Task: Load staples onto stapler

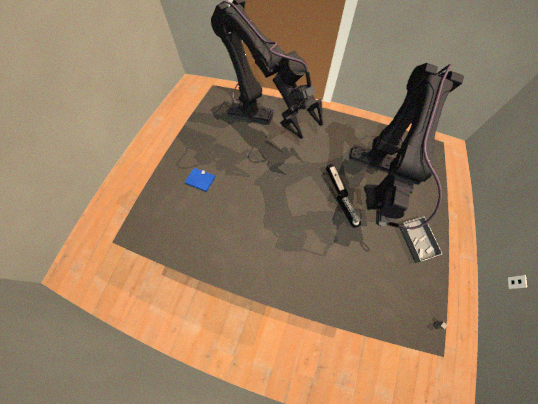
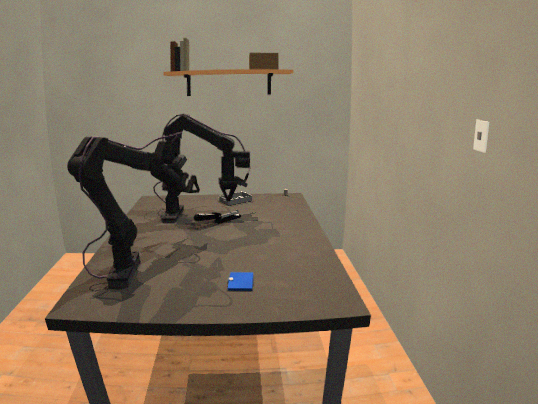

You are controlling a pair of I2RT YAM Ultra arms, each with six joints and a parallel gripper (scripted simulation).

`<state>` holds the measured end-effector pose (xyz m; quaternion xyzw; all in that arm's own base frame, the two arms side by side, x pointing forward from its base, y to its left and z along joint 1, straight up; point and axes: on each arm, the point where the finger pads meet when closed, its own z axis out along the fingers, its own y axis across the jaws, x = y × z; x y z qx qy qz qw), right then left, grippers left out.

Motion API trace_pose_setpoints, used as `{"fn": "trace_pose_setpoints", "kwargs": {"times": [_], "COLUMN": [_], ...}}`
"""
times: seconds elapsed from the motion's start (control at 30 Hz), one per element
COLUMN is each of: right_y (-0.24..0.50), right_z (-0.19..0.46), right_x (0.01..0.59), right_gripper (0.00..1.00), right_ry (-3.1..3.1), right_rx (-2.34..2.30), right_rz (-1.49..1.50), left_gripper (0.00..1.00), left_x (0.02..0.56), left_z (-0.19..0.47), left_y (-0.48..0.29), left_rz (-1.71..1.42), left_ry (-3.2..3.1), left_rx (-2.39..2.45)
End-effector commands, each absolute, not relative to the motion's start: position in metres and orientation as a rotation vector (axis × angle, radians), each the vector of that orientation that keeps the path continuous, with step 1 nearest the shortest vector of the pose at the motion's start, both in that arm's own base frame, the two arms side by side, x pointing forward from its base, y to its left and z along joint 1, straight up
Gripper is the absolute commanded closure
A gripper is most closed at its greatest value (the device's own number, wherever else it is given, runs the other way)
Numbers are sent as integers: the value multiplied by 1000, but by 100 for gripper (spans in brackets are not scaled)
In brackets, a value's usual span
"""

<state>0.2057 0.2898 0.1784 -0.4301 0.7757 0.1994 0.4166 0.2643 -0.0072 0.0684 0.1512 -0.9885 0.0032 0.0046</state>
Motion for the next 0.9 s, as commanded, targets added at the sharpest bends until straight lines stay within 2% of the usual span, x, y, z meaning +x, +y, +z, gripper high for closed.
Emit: {"fn": "trace_pose_setpoints", "kwargs": {"times": [0.0,0.33,0.87], "right_y": [287,289,289], "right_z": [188,187,187], "right_x": [207,206,206], "right_gripper": [0,0,0], "right_ry": [1914,1921,1921], "right_rx": [-1057,-1067,-1067], "right_rz": [509,508,508], "left_gripper": [94,94,94], "left_x": [269,276,274], "left_z": [77,80,61], "left_y": [-23,-55,-52], "left_rz": [-16,-10,15], "left_ry": [-3078,-3130,-2931], "left_rx": [614,521,1171]}}
